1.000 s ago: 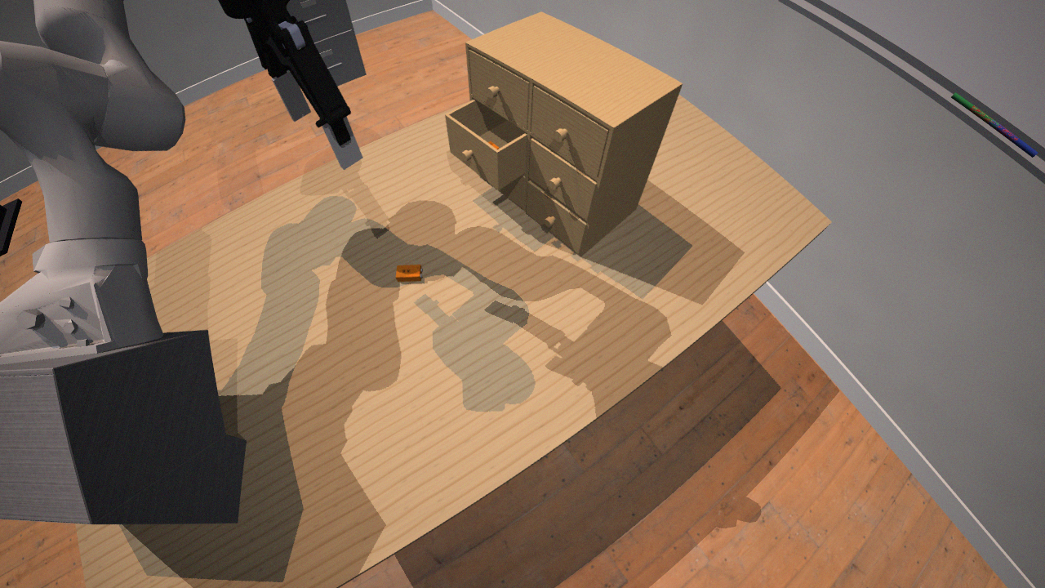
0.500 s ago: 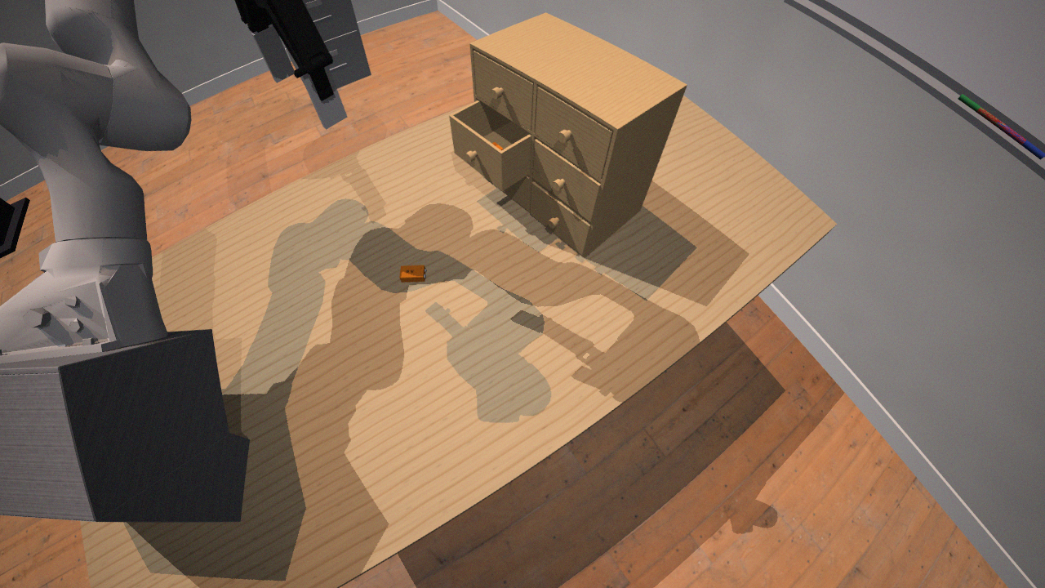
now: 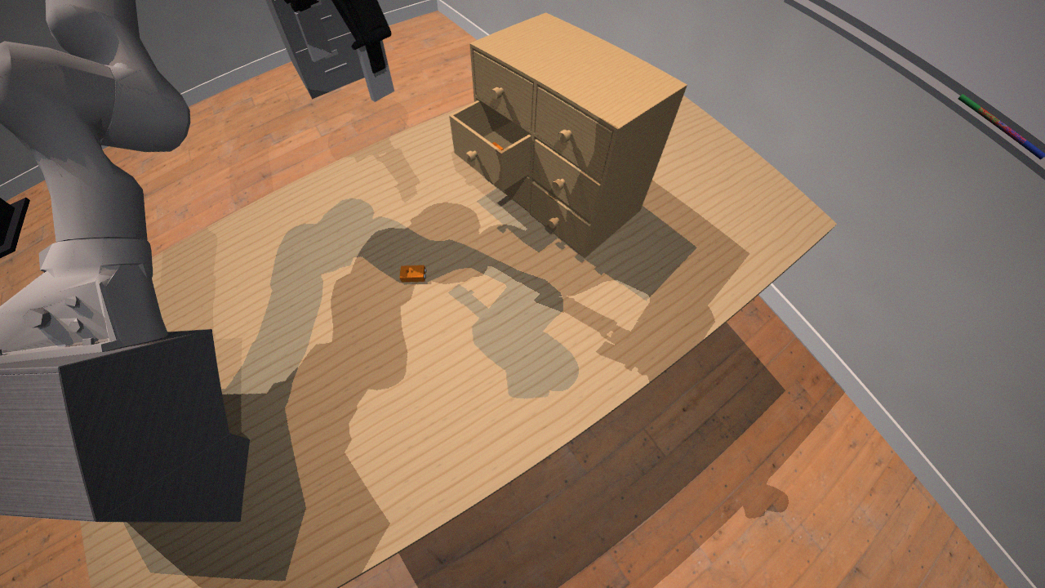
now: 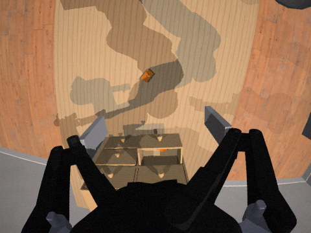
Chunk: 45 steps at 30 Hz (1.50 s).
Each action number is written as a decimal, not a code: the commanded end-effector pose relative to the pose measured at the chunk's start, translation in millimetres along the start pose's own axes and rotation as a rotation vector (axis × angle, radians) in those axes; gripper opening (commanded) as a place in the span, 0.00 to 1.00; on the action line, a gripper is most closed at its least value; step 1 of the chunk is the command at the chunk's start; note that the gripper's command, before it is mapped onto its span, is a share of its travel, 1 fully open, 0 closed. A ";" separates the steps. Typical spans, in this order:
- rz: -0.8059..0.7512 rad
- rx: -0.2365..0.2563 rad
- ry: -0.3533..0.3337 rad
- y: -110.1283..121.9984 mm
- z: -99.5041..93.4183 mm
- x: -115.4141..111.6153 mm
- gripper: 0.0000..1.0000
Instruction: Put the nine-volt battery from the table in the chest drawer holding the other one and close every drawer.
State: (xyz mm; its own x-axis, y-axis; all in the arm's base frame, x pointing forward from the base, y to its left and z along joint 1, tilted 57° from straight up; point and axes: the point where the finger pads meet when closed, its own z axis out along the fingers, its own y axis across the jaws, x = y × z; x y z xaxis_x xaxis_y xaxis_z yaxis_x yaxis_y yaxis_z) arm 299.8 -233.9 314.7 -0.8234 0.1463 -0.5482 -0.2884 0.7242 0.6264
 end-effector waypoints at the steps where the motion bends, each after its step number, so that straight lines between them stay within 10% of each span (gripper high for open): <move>1: 0.049 -0.009 -0.008 -1.4 1.2 -32.9 1.00; 23: 0.060 -0.014 -0.002 -6.0 5.6 -85.2 1.00; 45: 0.277 -0.116 0.124 -9.8 97.3 -178.4 1.00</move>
State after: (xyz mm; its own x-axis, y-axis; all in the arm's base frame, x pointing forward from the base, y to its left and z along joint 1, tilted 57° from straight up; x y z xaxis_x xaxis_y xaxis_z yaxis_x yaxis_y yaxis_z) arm 487.6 -203.8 350.6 -0.9110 0.1744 -0.3738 -0.1952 0.6161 0.7631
